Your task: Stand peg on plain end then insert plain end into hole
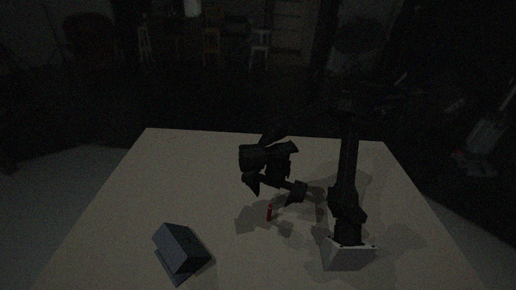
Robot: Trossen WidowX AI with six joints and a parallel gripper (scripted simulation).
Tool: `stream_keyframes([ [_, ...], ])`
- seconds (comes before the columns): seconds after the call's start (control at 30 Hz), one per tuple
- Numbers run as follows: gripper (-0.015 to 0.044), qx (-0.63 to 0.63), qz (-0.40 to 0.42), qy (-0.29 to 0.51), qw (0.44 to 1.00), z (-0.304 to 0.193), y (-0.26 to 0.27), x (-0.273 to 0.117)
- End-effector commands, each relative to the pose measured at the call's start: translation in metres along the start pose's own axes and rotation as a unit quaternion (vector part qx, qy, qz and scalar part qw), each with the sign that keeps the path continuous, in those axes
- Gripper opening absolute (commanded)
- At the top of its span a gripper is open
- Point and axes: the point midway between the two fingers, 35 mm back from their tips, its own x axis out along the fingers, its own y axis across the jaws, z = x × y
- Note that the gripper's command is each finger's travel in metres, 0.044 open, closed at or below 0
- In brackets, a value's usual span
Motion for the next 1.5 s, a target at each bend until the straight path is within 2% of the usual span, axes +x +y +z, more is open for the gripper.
stream_keyframes([
  [0.0, 0.0440, 0.045, 0.002, -0.001, 0.999, 0.000, 0.000, 0.001],
  [0.43, 0.0440, 0.209, 0.002, -0.001, 0.978, 0.001, 0.000, 0.003],
  [0.9, 0.0440, 0.377, 0.003, -0.001, 0.926, 0.001, 0.000, 0.005],
  [1.47, 0.0440, 0.385, 0.002, 0.000, 0.923, -0.001, 0.002, 0.022],
])
